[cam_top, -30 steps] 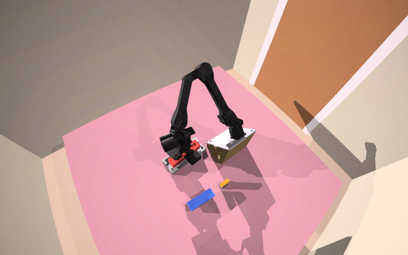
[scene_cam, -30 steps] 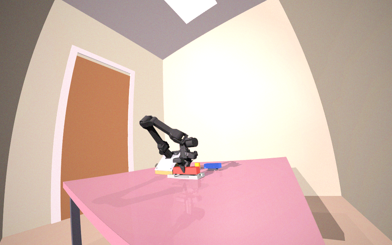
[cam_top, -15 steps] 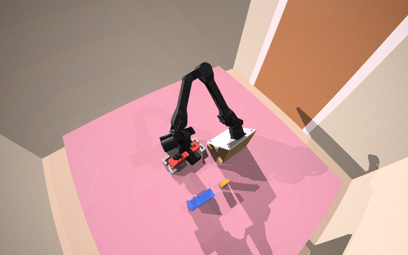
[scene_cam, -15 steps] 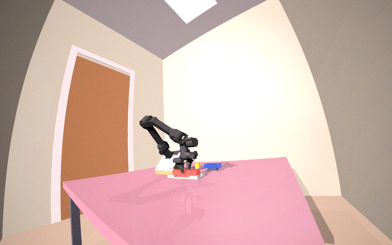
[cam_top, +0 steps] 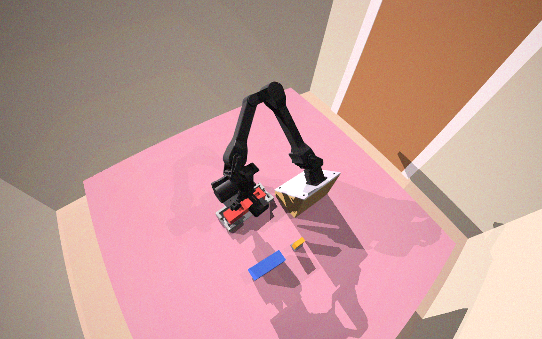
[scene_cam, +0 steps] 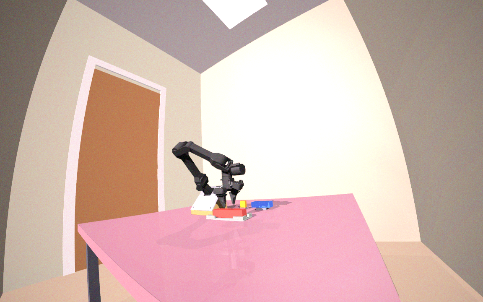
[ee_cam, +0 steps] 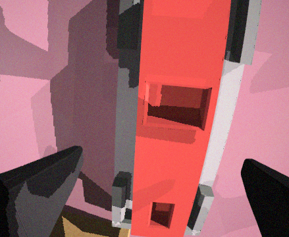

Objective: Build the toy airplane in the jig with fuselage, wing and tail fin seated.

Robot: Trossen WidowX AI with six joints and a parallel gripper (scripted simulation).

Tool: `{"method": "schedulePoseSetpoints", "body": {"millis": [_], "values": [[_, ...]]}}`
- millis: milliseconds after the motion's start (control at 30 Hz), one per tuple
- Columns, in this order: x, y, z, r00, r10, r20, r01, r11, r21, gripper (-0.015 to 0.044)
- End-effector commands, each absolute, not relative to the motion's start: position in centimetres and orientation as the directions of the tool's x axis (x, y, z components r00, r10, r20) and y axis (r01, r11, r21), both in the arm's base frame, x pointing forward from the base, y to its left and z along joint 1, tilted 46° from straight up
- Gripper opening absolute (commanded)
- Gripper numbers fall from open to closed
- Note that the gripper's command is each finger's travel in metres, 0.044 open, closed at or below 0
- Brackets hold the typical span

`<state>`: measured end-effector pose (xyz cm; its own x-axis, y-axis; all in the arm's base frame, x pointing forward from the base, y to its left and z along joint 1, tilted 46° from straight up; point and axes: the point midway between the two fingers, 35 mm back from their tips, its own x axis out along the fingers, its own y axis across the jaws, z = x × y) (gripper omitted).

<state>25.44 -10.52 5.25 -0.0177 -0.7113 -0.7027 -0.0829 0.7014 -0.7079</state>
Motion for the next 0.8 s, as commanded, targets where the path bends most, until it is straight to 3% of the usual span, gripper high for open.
{"method": "schedulePoseSetpoints", "body": {"millis": [0,367,500,767], "values": [[25.6,-6.1,9.9,0.001,-0.712,-0.702,-0.074,0.701,-0.710,0.0440],[25.7,-5.2,10.4,0.000,-0.714,-0.700,-0.074,0.698,-0.712,0.0440],[25.6,-5.6,10.0,0.000,-0.714,-0.700,0.076,0.698,-0.712,0.0440],[26.9,-4.5,9.1,0.002,-0.711,-0.703,0.076,0.701,-0.709,0.0440]]}}
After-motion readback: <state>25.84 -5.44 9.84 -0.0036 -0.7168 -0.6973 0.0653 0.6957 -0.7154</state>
